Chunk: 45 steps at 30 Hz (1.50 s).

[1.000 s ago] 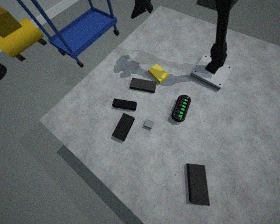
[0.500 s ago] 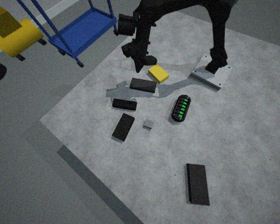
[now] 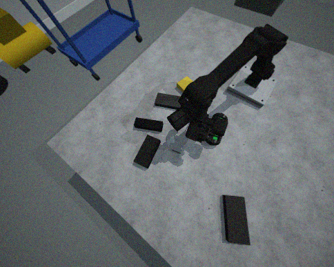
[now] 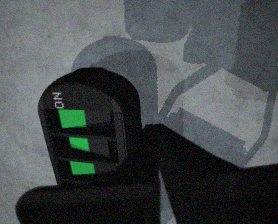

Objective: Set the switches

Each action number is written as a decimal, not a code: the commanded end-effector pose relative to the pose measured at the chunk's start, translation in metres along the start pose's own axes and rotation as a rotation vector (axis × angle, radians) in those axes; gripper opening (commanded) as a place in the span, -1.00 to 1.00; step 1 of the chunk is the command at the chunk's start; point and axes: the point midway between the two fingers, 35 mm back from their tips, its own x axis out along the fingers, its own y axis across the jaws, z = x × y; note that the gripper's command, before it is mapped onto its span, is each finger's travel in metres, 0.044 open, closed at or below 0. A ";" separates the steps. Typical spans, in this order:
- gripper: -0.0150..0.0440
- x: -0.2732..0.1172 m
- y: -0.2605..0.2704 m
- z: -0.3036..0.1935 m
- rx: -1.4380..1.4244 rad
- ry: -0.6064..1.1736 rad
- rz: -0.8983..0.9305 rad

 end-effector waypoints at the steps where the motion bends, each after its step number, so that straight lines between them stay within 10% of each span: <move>1: -0.49 0.005 -0.001 -0.005 -0.007 0.032 -0.006; 45: -0.49 0.055 -0.015 -0.006 -0.007 0.033 -0.005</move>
